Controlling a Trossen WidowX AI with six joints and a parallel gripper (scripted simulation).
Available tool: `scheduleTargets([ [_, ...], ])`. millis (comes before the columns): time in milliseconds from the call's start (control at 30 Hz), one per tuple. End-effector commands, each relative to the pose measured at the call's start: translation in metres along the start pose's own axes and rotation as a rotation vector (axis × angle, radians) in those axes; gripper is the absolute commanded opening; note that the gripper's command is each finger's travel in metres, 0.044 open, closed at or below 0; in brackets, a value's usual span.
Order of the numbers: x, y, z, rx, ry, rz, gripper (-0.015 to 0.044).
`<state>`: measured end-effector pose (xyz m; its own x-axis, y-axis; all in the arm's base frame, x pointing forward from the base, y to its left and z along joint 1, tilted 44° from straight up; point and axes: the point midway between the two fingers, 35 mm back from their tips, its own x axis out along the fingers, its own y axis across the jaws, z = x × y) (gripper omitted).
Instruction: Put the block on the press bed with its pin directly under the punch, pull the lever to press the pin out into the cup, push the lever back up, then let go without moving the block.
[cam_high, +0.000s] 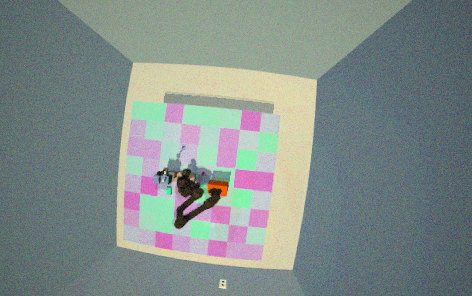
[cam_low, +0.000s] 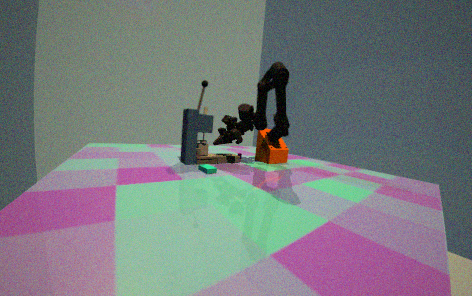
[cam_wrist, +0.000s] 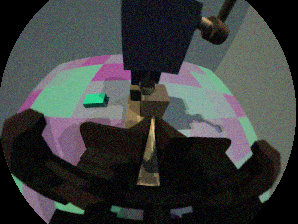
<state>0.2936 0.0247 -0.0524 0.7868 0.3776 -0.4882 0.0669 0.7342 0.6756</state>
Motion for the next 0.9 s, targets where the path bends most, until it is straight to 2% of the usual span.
scheduleTargets([
  [0,0.0220,-0.0072,-0.0187,-0.025,0.042,0.012,0.0030],
  [133,0.0231,-0.0075,-0.0197,-0.027,0.044,0.013,0.0030],
  [467,0.0229,-0.0074,-0.0198,-0.027,0.044,0.013,0.0292],
  [867,0.0229,-0.0074,-0.0198,-0.027,0.044,0.013,0.0300],
])
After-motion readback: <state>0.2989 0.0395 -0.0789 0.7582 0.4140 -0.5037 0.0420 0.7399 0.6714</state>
